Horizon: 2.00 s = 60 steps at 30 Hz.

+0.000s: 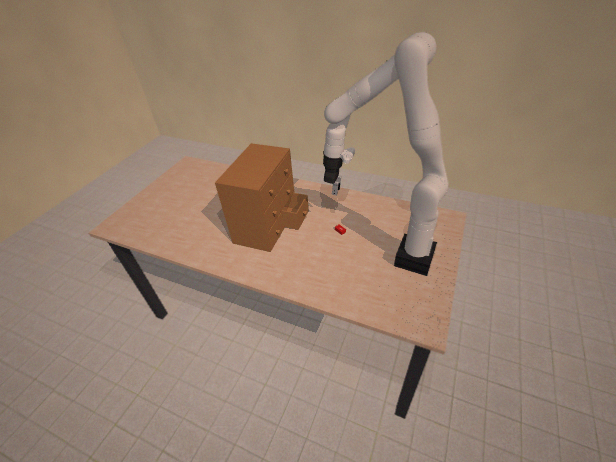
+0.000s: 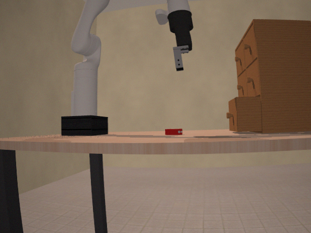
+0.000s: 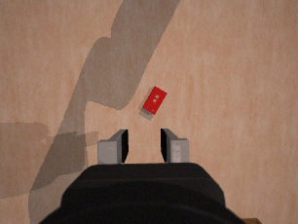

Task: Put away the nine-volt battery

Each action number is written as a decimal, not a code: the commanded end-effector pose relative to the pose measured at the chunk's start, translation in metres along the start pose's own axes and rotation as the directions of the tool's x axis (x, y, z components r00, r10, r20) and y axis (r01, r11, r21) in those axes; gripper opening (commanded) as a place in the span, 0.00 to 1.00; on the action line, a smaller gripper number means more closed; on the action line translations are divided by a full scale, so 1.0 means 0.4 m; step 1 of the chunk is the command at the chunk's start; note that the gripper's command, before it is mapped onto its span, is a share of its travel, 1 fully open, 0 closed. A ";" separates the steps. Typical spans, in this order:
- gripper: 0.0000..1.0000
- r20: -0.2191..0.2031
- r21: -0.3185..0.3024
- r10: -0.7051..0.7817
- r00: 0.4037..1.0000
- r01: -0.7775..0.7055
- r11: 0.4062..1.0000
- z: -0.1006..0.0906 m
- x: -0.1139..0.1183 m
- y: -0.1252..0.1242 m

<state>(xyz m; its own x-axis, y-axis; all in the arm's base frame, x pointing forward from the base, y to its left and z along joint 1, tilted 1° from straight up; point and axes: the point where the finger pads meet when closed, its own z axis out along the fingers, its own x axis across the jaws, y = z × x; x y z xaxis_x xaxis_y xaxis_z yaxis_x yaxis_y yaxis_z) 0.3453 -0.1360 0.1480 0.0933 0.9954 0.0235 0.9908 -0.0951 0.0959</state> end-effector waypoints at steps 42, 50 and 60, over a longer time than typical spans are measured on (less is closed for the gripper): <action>0.67 0.000 0.093 -0.003 1.000 0.003 0.996 -0.034 0.001 -0.011; 0.67 0.000 0.093 -0.003 1.000 0.003 0.996 -0.034 0.001 -0.011; 0.67 0.000 0.093 -0.003 1.000 0.003 0.996 -0.034 0.001 -0.011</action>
<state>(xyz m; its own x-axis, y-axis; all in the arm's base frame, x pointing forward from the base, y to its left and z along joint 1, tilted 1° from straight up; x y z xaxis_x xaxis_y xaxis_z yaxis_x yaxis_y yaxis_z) 0.3393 -0.1350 0.1605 0.0902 0.9956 0.0236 0.9959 -0.0902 0.0009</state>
